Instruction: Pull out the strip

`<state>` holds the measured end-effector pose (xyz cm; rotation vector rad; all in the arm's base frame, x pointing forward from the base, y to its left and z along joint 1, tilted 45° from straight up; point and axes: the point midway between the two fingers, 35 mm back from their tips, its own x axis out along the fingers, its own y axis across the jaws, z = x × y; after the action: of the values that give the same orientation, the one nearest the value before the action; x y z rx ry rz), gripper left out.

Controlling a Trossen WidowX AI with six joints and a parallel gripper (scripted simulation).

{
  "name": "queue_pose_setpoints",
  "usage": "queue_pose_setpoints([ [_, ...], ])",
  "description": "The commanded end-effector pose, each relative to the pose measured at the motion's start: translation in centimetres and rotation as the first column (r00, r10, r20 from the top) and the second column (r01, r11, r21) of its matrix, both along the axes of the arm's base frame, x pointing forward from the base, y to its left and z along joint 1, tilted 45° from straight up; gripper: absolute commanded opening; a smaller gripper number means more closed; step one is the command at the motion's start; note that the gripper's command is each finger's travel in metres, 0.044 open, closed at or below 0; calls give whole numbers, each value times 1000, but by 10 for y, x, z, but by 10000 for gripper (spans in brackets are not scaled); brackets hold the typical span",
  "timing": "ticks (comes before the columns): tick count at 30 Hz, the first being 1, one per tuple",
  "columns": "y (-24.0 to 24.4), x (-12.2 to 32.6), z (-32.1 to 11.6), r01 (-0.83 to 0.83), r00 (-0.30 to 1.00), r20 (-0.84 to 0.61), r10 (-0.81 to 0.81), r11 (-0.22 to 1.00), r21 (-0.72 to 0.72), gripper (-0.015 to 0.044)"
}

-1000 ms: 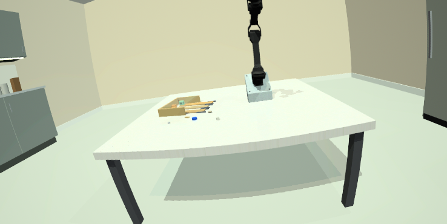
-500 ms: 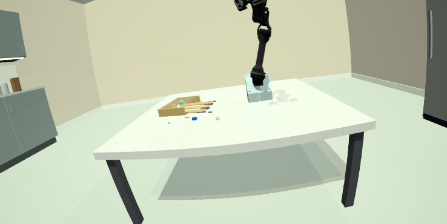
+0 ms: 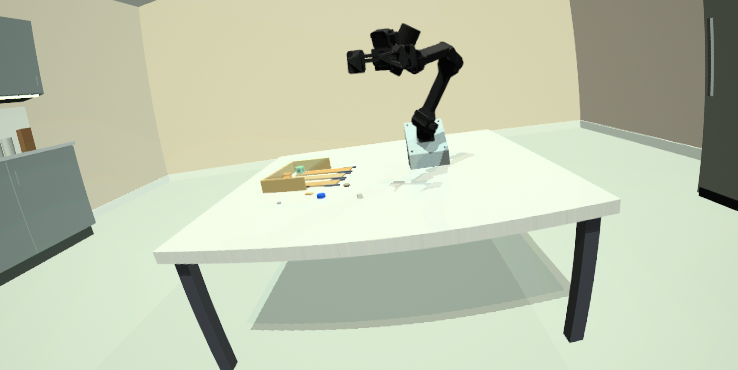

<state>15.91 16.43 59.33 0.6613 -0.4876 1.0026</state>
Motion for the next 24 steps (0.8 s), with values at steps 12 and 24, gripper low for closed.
queue_pose_setpoints([
  [12, -20, 168, -177, 173, 918, -266, -295, 900, -400, 400],
  [24, -127, 222, -349, 123, 706, -539, -460, 829, -545, 400],
])
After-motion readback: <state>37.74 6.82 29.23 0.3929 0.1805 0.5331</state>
